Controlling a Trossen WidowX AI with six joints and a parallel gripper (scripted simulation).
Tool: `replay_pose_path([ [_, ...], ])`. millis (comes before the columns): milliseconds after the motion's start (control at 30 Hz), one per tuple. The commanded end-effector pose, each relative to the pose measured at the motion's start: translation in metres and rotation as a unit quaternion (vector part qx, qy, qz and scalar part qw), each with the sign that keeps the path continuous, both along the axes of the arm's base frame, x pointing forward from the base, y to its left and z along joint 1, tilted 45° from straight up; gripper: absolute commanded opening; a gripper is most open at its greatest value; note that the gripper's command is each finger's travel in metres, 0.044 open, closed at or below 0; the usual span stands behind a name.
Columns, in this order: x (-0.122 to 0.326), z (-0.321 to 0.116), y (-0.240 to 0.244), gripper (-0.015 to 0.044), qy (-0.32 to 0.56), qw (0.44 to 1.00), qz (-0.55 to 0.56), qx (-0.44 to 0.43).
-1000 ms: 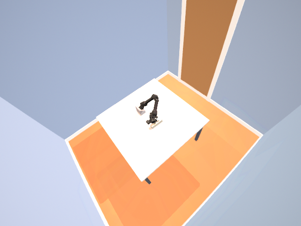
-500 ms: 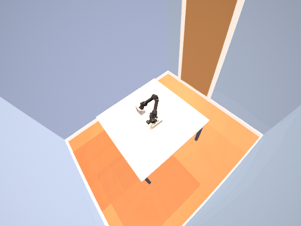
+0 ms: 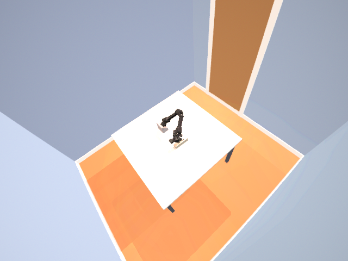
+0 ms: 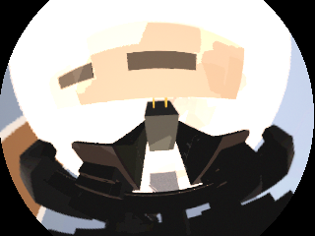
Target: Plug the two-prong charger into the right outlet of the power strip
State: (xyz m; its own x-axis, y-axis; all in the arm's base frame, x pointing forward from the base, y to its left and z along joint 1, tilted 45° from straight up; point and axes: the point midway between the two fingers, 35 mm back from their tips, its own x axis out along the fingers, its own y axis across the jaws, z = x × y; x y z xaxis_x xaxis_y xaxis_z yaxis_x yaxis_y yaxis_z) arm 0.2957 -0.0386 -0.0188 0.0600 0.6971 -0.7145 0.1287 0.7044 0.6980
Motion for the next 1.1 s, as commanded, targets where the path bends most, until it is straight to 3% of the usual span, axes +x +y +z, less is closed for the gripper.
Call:
replay_pose_path([
  [0,0.0005,0.0010,-0.0001,0.0000,0.000,1.000,-0.002,0.001],
  [1067,0.0067,0.0015,-0.0014,0.0000,0.000,1.000,-0.002,0.001],
])
